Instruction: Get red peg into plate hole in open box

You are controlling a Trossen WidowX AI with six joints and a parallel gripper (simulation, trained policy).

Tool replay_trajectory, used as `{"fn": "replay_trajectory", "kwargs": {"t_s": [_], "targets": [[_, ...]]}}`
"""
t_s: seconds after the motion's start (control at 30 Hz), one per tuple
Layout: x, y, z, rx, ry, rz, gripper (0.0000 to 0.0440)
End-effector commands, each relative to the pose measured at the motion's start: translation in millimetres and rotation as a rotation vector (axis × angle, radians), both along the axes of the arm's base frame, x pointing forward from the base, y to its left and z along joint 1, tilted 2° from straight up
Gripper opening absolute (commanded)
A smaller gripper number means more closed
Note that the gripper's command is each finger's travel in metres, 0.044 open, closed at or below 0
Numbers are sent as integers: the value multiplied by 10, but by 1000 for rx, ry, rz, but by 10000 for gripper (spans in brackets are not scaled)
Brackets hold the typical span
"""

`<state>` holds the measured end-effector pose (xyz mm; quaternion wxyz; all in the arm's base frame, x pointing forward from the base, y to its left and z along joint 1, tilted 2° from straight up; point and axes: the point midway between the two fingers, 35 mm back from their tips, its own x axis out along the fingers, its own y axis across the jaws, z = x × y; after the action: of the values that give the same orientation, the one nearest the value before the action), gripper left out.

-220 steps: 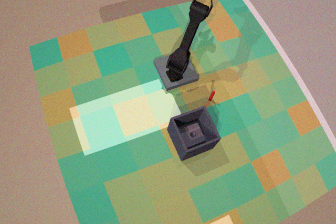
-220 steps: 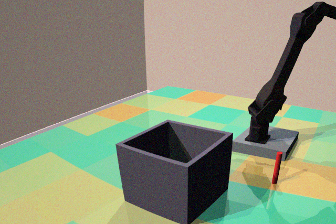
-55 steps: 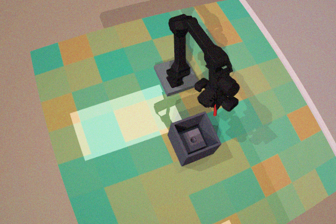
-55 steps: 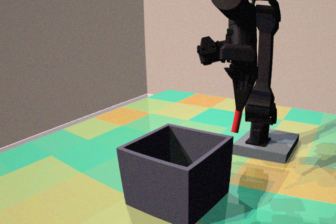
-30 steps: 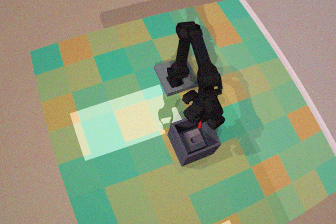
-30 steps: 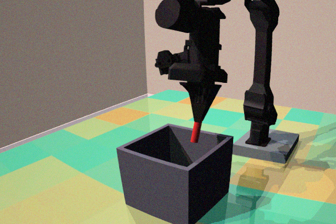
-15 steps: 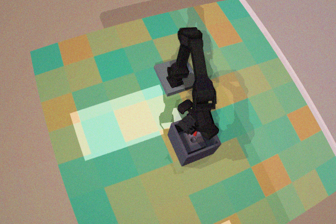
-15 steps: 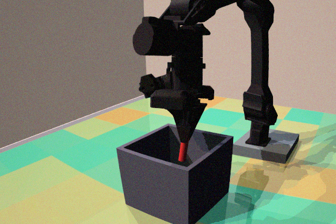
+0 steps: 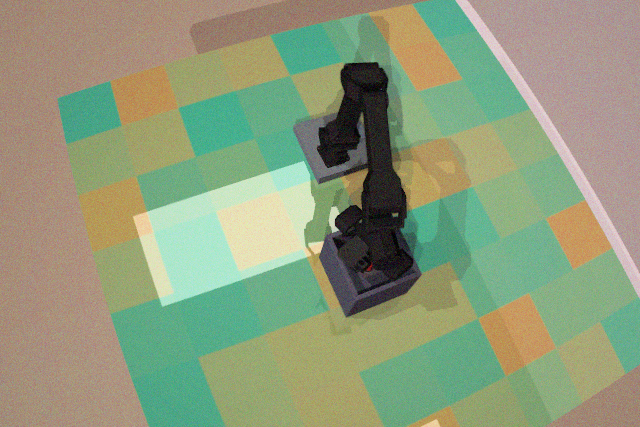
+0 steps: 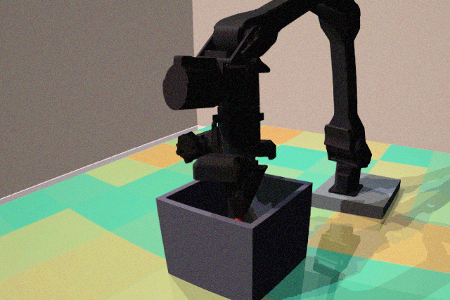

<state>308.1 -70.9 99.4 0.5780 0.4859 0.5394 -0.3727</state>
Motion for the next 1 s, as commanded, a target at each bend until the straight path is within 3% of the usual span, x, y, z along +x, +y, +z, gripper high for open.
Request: {"fn": "replay_trajectory", "kwargs": {"t_s": [0.0,0.07,0.27,0.4,0.97], "targets": [[9,6,-102,6,8,19,0],[-2,2,-157,5,19,26,44],[38,-15,-257,-9,25,52,47],[42,19,-287,6,38,69,107],[175,-34,23,112,-23,54,116]]}}
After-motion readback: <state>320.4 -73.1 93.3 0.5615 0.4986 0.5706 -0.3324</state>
